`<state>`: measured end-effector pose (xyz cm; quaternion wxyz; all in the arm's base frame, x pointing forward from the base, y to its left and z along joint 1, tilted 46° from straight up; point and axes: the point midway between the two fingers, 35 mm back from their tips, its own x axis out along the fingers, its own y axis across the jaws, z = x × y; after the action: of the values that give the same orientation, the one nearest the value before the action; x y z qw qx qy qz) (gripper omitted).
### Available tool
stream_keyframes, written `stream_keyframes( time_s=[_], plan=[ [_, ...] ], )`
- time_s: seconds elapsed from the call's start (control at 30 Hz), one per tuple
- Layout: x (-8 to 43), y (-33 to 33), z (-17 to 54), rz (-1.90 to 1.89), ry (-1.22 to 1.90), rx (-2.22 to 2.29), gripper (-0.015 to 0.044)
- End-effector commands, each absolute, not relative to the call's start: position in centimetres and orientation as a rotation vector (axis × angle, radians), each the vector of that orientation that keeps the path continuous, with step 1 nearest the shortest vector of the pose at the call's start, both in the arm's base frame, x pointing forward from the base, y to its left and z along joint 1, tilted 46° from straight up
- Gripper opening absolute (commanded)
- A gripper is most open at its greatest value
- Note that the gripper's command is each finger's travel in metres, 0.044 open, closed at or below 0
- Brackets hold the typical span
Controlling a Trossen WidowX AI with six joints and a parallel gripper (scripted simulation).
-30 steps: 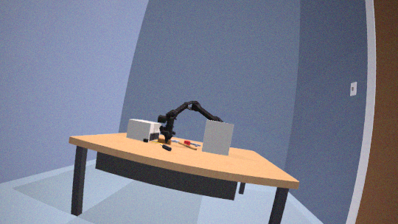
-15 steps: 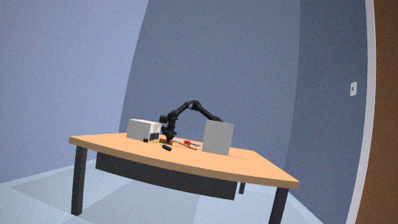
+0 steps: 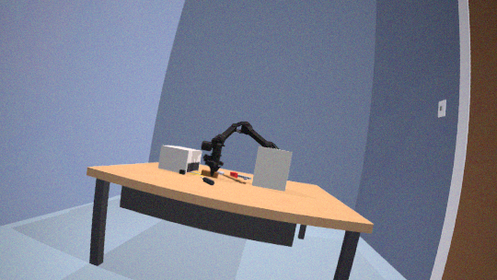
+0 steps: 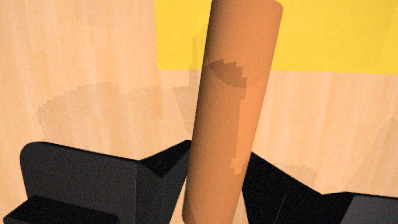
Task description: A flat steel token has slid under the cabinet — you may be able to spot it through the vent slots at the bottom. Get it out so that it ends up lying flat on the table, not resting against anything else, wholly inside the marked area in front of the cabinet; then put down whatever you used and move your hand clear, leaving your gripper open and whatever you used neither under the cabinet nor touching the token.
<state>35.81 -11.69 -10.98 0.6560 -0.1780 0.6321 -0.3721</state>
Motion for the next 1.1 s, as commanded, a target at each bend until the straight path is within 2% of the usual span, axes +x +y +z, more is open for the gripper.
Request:
stream_keyframes(
  time_s=[0.0,1.07],
  plan=[
    [35.1,-11.6,-11.2,-0.847,1.435,-0.404,0.0],
    [31.8,-10.7,-11.7,-0.847,1.436,-0.404,0.0]
  ],
)
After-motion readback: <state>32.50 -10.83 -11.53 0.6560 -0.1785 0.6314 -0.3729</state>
